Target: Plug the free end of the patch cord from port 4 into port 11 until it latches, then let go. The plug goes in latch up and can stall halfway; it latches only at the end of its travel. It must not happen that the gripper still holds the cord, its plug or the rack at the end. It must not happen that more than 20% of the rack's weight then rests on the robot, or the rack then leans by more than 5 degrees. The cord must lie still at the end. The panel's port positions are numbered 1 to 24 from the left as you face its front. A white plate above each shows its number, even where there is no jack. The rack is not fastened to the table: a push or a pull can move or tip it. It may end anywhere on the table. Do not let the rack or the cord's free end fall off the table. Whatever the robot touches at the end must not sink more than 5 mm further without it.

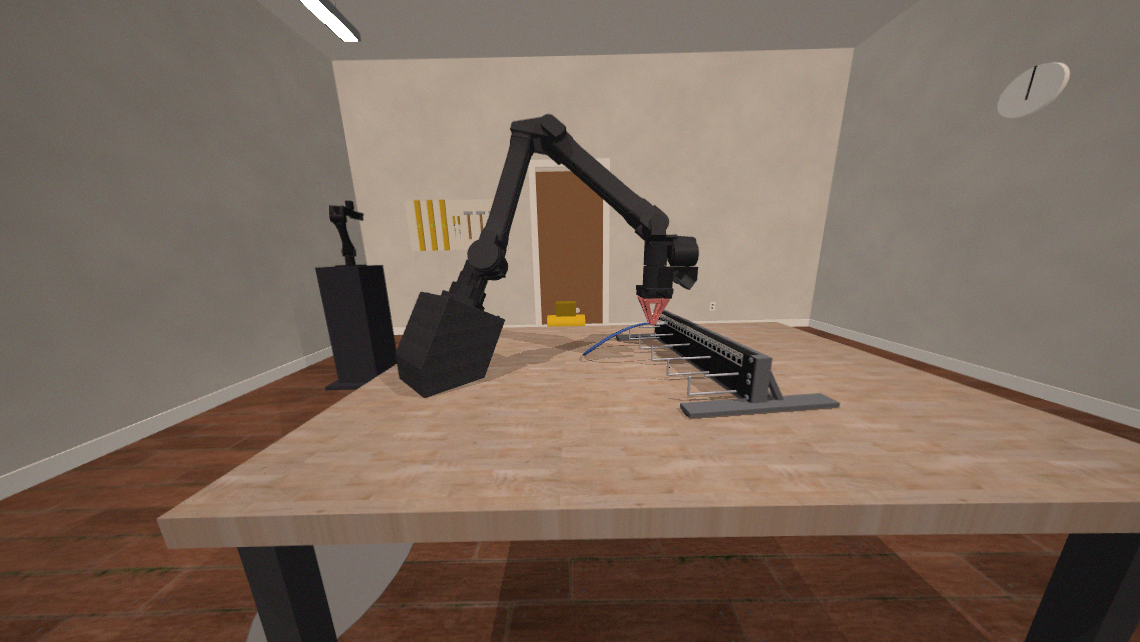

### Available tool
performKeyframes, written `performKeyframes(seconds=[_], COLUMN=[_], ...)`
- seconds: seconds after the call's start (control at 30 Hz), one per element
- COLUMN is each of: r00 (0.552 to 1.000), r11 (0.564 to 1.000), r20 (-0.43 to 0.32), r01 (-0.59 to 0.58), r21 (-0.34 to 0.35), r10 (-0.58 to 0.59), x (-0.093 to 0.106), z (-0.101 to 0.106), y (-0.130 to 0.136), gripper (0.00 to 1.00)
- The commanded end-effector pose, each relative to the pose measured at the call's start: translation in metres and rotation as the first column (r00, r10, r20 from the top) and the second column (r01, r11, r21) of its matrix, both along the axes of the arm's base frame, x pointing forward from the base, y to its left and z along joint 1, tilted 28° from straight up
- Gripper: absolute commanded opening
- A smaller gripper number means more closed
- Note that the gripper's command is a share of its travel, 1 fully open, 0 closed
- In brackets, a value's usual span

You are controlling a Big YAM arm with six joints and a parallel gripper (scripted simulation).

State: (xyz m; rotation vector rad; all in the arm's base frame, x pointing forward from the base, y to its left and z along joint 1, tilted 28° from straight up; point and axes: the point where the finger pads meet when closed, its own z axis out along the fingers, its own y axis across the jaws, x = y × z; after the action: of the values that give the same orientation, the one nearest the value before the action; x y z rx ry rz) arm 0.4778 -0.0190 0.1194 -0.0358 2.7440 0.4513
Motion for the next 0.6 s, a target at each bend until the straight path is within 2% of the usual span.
performKeyframes(seconds=[0.0, 0.57], r00=[0.999, 0.999], r11=[1.000, 1.000], r20=[0.032, 0.047], r01=[-0.019, -0.010], r21=[-0.009, -0.008], r10=[0.019, 0.011], x=[0.010, 0.037], z=[0.012, 0.010], y=[0.007, 0.009], gripper=[0.00, 0.00])
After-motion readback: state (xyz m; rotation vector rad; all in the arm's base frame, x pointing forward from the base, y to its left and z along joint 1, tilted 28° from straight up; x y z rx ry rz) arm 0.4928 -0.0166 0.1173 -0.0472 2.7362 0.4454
